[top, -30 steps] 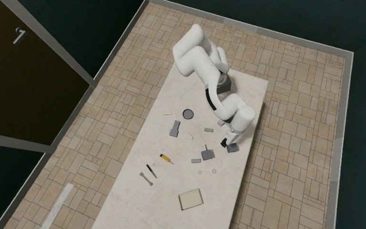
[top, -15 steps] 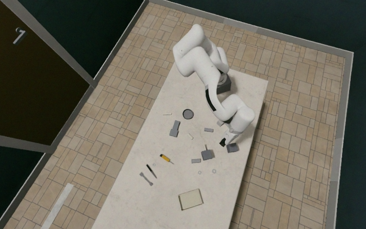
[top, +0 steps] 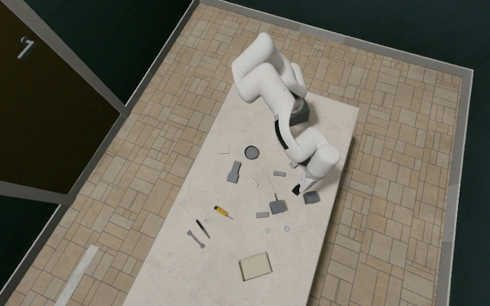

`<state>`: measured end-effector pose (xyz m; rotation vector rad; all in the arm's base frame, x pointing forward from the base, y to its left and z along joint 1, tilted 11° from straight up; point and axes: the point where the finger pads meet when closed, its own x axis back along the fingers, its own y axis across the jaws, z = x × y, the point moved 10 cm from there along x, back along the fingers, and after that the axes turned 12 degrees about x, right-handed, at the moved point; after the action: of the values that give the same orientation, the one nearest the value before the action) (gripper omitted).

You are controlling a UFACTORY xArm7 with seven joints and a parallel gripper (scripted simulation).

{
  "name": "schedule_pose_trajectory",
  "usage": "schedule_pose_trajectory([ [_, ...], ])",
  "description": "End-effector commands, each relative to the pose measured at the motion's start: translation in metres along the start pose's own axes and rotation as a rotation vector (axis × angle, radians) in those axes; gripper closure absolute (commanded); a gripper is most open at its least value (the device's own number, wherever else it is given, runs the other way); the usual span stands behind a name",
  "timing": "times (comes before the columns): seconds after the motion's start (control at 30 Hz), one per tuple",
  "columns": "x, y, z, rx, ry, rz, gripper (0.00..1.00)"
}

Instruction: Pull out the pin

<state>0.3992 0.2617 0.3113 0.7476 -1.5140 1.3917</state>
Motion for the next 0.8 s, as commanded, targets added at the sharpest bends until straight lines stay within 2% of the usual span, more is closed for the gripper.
schedule_pose_trajectory([
  [0.0, -0.0004, -0.0007, 0.0003, -0.007, 0.003, -0.002, 0.55],
  [0.77, -0.0085, -0.0032, 0.0064, -0.046, 0.032, -0.018, 0.55],
])
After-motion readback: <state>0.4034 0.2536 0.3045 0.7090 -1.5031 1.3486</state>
